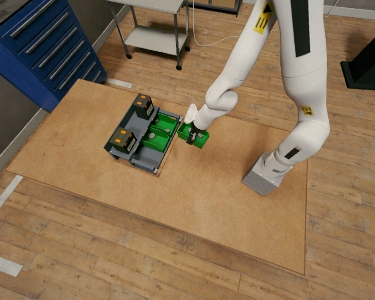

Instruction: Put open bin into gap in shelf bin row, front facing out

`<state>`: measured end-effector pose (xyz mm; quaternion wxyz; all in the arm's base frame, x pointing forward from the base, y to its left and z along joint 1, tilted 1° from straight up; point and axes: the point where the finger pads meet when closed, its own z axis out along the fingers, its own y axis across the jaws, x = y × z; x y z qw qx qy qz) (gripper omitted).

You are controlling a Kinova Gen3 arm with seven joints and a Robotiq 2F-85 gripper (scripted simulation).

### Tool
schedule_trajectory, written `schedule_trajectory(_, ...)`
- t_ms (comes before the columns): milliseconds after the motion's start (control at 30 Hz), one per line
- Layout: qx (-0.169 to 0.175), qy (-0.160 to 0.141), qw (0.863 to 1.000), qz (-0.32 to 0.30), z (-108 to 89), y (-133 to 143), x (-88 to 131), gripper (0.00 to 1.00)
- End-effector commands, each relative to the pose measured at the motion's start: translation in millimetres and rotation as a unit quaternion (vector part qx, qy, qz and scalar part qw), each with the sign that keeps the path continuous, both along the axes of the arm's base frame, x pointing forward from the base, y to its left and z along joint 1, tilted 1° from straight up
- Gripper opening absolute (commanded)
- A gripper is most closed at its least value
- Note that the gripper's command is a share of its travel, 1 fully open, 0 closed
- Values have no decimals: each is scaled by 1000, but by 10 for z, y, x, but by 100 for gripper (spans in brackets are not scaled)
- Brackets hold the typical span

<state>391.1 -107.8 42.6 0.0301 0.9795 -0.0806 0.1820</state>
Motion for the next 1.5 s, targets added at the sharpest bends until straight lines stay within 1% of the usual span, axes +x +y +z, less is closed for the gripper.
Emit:
schedule_trajectory(0, 0, -1, 1000, 0, 5, -1, 4, 100)
schedule_trajectory(1033, 0, -1, 1000, 0, 5, -1, 4, 100)
schedule_trajectory(1100, 15, 40, 999, -29, 137, 0, 1, 100)
schedule_trajectory(1200, 38, 100, 992, -73, 335, 3, -3, 100)
schedule_trajectory(1467, 38, 100, 992, -73, 335, 3, -3, 100)
